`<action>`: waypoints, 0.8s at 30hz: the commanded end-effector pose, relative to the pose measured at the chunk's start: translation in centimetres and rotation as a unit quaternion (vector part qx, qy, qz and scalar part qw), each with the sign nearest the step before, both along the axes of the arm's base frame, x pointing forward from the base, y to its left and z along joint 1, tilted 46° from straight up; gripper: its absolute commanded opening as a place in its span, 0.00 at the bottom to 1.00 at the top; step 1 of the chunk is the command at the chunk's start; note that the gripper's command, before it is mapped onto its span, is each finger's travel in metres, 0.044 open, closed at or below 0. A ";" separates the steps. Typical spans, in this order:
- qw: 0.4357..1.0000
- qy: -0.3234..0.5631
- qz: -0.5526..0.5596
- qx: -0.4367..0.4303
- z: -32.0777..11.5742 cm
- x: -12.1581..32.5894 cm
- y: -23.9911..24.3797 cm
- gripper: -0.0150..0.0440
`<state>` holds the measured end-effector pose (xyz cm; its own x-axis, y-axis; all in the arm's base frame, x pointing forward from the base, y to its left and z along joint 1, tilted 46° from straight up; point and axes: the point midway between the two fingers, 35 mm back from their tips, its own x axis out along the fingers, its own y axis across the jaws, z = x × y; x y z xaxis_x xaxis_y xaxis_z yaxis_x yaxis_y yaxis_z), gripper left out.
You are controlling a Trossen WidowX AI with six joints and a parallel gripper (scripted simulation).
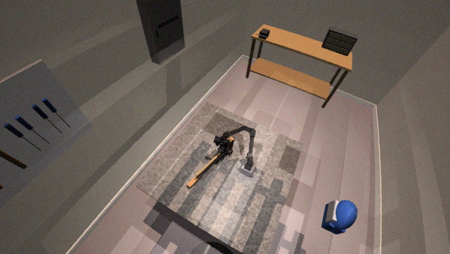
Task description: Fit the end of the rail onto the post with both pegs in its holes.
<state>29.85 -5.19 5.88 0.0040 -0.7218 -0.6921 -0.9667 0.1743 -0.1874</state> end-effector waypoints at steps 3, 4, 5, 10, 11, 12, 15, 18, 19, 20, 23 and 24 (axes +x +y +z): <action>1.000 -0.002 0.002 -0.001 0.3 -0.1 -0.2 0.25; 1.000 -0.002 0.002 -0.001 0.4 -0.1 -0.2 0.25; 1.000 -0.002 0.002 -0.001 0.4 -0.1 -0.2 0.25; 1.000 -0.002 0.002 -0.001 0.5 -0.1 -0.4 0.25; 1.000 -0.002 0.002 -0.001 0.5 -0.2 -0.4 0.25; 1.000 -0.002 0.002 -0.001 0.5 -0.2 -0.4 0.25; 1.000 -0.002 0.002 -0.001 0.6 -0.2 -0.5 0.25; 1.000 -0.002 0.002 -0.001 0.6 -0.2 -0.5 0.25; 1.000 -0.002 0.002 -0.001 0.7 -0.2 -0.6 0.25; 1.000 -0.002 0.002 -0.001 0.7 -0.2 -0.6 0.25; 1.000 -0.002 0.002 -0.001 0.8 -0.3 -0.6 0.25; 1.000 -0.002 0.002 -0.001 0.8 -0.3 -0.6 0.25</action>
<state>29.67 -5.72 6.34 0.0048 -0.7212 -0.6927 -0.9667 0.1738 -0.1877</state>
